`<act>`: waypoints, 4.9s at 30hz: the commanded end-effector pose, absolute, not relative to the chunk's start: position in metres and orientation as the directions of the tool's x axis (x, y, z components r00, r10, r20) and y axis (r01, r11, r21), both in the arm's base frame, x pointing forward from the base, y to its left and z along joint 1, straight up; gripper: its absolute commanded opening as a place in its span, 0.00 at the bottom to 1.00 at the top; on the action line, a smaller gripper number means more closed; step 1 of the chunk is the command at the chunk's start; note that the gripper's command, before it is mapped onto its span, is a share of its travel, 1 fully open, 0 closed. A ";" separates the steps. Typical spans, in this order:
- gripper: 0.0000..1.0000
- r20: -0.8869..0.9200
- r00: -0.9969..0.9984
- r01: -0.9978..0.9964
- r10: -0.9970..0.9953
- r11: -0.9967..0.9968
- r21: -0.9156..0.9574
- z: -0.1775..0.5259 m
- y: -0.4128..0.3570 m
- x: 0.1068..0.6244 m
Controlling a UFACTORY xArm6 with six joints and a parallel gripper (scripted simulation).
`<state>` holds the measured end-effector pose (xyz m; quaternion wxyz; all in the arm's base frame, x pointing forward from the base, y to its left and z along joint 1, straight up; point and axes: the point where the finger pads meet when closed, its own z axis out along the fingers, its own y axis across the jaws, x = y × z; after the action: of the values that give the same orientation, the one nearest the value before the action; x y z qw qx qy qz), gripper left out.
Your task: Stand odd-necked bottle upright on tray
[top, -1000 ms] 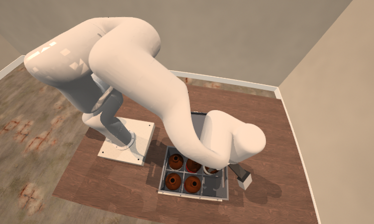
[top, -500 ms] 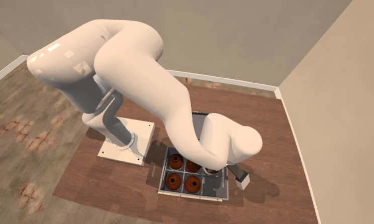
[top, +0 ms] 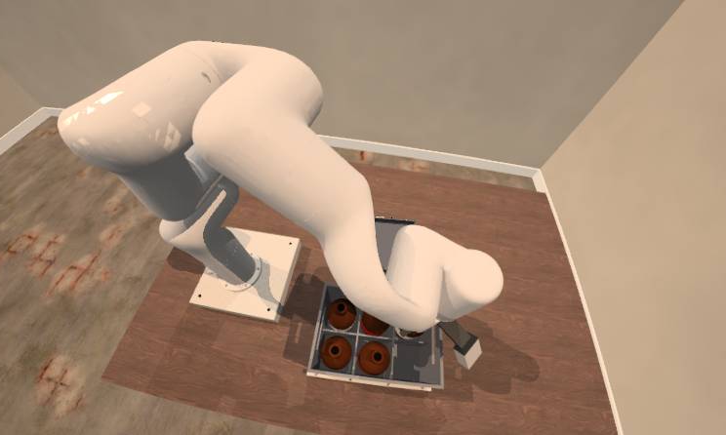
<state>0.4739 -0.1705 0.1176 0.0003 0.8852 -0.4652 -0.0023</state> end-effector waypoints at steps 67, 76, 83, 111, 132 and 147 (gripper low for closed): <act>0.00 0.000 0.567 -0.824 -0.824 -0.567 0.000 0.114 -0.171 0.475; 0.65 0.000 0.567 -0.824 -0.824 -0.567 0.000 0.114 -0.171 0.475; 0.65 0.000 0.567 -0.824 -0.824 -0.567 0.000 0.114 -0.171 0.475; 0.65 0.000 0.567 -0.824 -0.824 -0.567 0.000 0.116 -0.171 0.475; 0.65 0.000 0.567 -0.824 -0.824 -0.567 0.000 0.162 -0.171 0.475; 0.65 0.000 0.567 -0.824 -0.824 -0.567 0.000 0.195 -0.171 0.475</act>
<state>0.4744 -0.1707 0.1909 0.0002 0.8852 -0.4652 -0.0016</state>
